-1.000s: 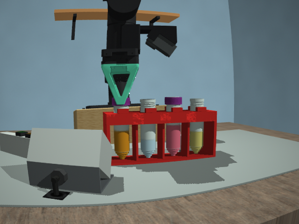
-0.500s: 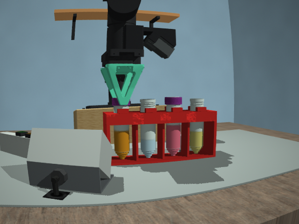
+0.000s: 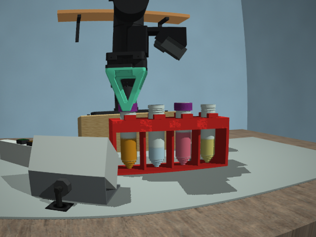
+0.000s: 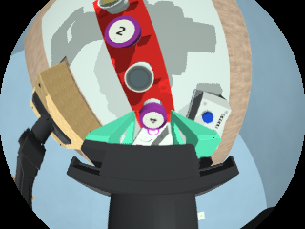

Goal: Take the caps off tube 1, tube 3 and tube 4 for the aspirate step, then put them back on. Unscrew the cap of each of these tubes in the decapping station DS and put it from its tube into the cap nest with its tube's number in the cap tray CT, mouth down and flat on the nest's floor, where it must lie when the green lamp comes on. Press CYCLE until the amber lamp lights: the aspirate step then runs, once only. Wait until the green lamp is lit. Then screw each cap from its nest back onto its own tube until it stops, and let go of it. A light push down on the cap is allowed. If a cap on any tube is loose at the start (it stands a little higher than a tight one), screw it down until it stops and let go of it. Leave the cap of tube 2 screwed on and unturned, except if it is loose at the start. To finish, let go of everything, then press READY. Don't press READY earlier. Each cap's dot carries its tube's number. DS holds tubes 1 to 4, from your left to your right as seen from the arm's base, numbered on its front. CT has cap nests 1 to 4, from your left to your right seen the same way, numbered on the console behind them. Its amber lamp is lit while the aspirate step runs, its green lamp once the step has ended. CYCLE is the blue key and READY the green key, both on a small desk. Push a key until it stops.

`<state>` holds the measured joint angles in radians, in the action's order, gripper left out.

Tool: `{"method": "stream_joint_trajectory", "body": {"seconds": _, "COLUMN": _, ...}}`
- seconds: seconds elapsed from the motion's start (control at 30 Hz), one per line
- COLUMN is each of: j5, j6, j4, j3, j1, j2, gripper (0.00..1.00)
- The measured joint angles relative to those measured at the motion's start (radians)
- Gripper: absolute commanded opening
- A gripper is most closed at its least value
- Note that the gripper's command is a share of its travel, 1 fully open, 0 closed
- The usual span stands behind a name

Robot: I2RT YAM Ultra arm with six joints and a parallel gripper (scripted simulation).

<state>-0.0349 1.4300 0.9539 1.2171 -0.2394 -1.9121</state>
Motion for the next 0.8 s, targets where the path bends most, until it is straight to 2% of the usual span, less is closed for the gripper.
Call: {"method": "stream_joint_trajectory", "body": {"seconds": 0.8, "j5": 0.000, "j6": -1.086, "j4": 0.000, "j3": 0.000, "j1": 0.000, "j2": 0.000, "gripper": 0.49}}
